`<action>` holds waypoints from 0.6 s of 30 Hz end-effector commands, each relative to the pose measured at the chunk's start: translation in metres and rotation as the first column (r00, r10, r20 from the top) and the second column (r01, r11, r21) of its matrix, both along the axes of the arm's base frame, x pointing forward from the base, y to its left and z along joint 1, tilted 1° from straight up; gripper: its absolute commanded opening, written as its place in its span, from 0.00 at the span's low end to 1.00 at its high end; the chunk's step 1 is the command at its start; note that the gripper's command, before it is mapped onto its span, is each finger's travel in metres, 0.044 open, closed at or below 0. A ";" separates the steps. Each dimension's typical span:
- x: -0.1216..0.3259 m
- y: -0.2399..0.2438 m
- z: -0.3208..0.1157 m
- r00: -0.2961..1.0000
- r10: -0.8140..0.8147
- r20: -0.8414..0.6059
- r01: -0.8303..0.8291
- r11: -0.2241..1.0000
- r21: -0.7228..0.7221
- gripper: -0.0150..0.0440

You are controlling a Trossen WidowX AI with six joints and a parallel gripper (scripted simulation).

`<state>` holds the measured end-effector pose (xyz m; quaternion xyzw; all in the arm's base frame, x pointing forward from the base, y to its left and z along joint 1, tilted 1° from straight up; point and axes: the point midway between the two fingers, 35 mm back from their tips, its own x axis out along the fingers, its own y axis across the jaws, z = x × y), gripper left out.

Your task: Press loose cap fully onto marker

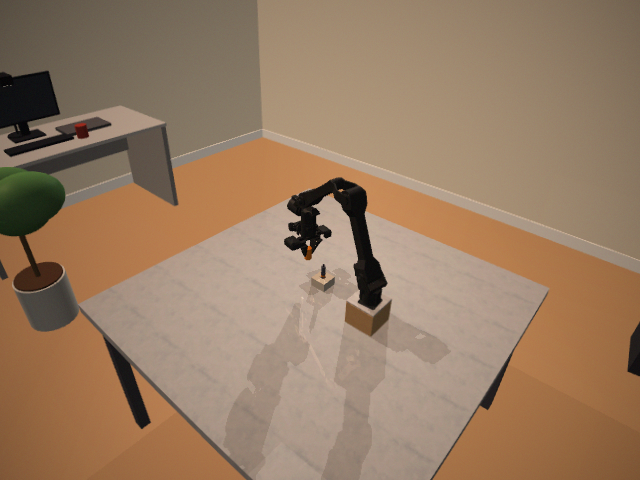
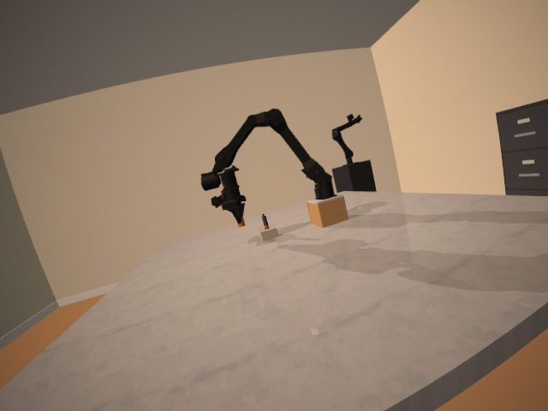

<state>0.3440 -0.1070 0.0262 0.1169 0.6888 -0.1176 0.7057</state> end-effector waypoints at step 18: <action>-0.052 0.014 0.028 1.000 -0.003 -0.016 0.003 1.000 0.002 0.25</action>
